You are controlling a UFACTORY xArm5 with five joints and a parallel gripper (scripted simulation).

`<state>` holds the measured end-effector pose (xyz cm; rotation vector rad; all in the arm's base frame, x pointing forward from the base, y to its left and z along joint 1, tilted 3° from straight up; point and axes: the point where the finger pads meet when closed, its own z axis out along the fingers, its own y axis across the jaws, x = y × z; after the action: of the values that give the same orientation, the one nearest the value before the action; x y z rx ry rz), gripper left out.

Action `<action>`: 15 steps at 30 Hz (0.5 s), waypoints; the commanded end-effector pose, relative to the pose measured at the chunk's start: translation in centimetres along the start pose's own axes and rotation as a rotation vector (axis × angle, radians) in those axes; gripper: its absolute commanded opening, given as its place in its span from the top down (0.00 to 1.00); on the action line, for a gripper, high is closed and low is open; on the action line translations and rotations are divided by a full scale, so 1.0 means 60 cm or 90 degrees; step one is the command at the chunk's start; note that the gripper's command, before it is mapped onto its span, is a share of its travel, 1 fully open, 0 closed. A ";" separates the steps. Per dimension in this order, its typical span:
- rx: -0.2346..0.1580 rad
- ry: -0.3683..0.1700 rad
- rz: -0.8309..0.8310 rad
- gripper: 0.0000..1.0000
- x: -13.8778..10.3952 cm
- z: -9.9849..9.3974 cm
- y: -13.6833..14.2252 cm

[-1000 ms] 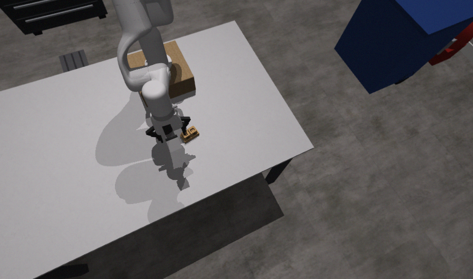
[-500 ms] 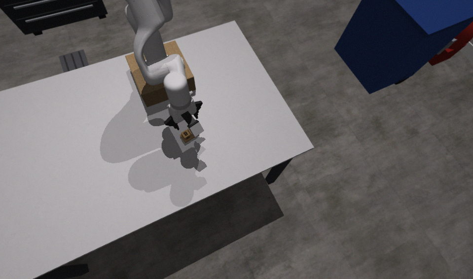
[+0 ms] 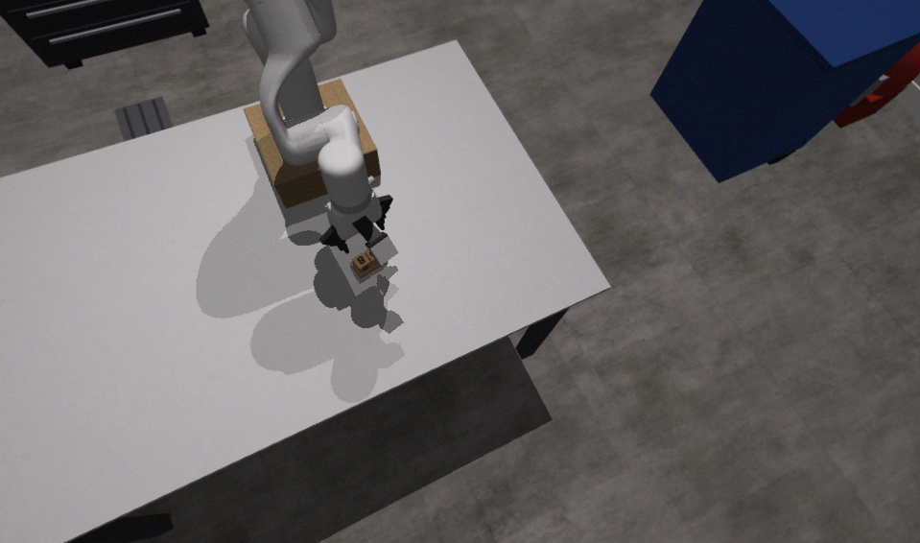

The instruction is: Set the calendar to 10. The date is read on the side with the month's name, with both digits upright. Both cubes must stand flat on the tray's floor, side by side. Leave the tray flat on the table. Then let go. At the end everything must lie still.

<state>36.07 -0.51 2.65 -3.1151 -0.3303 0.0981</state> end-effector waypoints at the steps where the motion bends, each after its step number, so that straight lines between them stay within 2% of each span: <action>1: 0.000 0.002 -0.041 0.00 0.000 -0.001 0.002; 5: 0.000 0.002 -0.080 0.00 -0.003 0.000 0.004; 15: 0.000 0.003 -0.338 0.00 -0.019 0.004 0.014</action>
<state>35.26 -1.30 2.44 -2.9770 -0.9298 0.0945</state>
